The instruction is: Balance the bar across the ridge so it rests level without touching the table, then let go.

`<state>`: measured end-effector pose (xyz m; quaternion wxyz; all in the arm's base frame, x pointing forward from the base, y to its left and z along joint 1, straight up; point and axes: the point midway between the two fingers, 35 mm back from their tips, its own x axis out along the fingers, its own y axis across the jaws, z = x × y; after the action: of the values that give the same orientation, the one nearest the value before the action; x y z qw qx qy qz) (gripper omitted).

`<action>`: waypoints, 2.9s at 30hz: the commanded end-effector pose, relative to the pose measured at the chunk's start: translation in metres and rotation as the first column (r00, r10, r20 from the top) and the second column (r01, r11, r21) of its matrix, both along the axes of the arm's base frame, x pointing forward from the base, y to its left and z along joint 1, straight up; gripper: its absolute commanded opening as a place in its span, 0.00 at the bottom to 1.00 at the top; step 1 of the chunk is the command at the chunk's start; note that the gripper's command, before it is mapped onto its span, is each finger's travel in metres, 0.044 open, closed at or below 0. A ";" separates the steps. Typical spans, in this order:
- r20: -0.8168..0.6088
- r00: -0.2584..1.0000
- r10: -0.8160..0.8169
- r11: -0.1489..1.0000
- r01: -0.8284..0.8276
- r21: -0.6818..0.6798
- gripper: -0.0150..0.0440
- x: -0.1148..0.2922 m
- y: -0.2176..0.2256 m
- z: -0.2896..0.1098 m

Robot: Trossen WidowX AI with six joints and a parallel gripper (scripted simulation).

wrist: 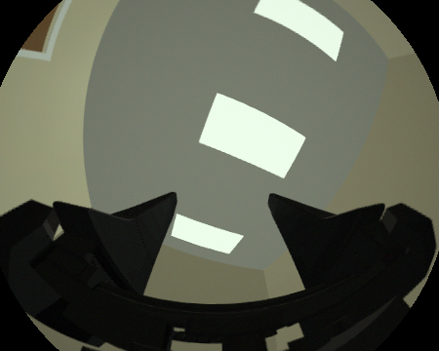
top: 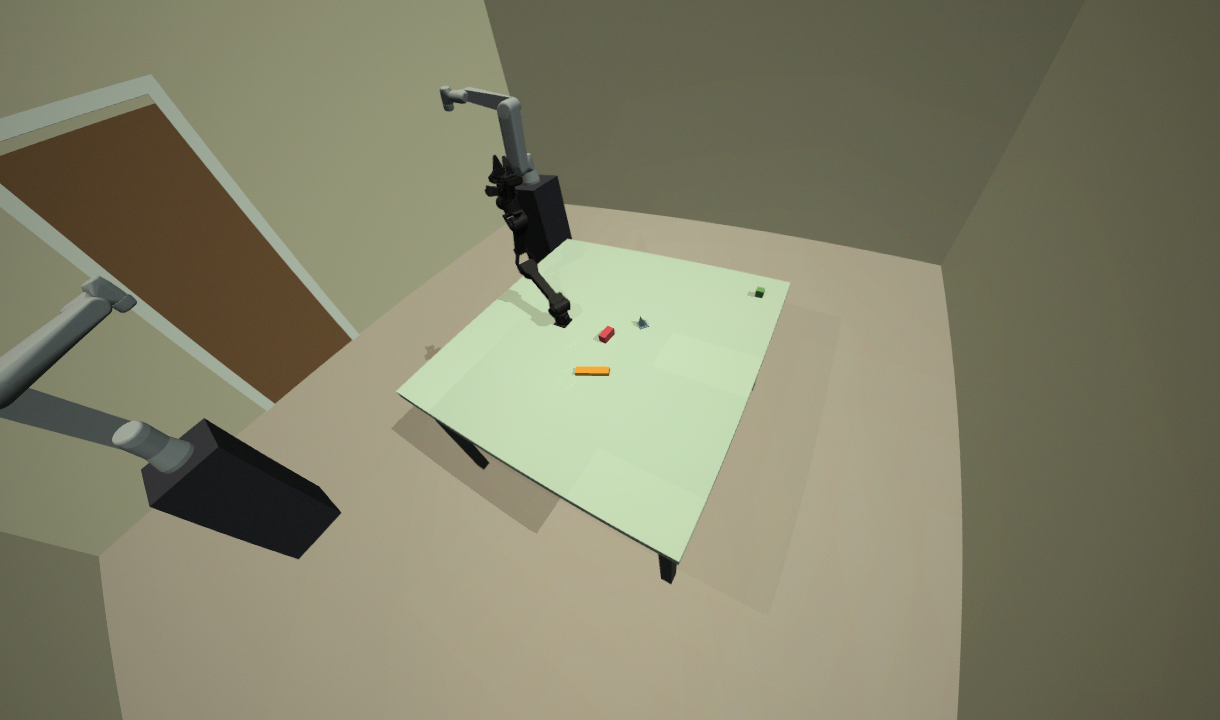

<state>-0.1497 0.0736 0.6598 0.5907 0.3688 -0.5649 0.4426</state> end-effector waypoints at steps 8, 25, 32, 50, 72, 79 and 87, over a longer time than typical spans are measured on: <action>-0.169 0.976 -0.137 0.988 0.146 0.045 0.79 0.064 -0.022 0.010; -0.642 0.586 -0.495 0.805 0.588 -0.084 0.79 0.250 -0.113 -0.018; -0.746 0.343 -0.572 0.703 0.674 -0.229 0.79 0.308 -0.152 -0.048; -0.784 -0.171 -0.596 0.555 0.617 -0.557 0.79 0.405 -0.233 -0.144; -0.272 -0.659 -0.701 0.423 -0.078 -0.903 0.79 0.468 -0.293 -0.312; -0.074 -0.640 -0.765 0.383 -0.360 -0.850 0.79 0.471 -0.301 -0.367; 0.096 -0.515 -0.852 0.312 -0.647 -0.696 0.79 0.464 -0.303 -0.426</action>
<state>0.3174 -0.2285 0.2537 0.8840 -0.0460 0.4198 -0.2003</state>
